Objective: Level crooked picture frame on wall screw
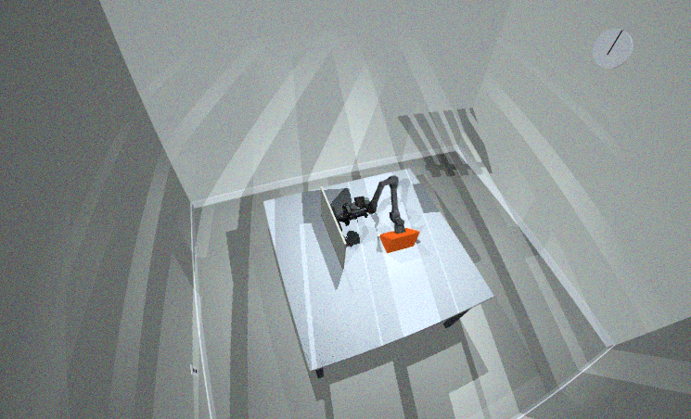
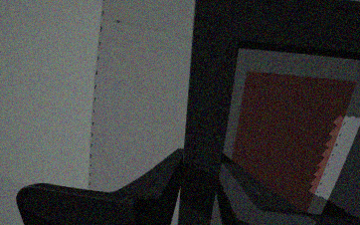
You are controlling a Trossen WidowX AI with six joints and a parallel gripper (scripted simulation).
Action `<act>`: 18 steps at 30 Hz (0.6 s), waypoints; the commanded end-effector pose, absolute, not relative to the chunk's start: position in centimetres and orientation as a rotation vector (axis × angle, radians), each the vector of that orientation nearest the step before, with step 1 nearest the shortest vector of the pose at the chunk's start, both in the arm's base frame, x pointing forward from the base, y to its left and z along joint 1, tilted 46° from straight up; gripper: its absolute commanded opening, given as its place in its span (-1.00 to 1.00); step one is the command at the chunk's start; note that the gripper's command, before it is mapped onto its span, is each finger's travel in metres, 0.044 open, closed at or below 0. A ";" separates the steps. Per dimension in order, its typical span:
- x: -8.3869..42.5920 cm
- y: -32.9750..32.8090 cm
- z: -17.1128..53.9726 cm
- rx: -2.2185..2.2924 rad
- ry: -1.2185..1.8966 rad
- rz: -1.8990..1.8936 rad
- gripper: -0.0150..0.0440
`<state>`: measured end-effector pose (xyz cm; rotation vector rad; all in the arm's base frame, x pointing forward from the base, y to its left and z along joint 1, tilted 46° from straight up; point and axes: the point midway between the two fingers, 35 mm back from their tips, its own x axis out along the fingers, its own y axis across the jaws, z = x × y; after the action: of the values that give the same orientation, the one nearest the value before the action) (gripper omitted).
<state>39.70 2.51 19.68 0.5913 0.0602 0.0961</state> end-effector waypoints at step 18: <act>39.8 2.4 20.0 0.593 0.046 0.113 -0.49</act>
<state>39.73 2.16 19.84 0.5915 0.0516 0.0952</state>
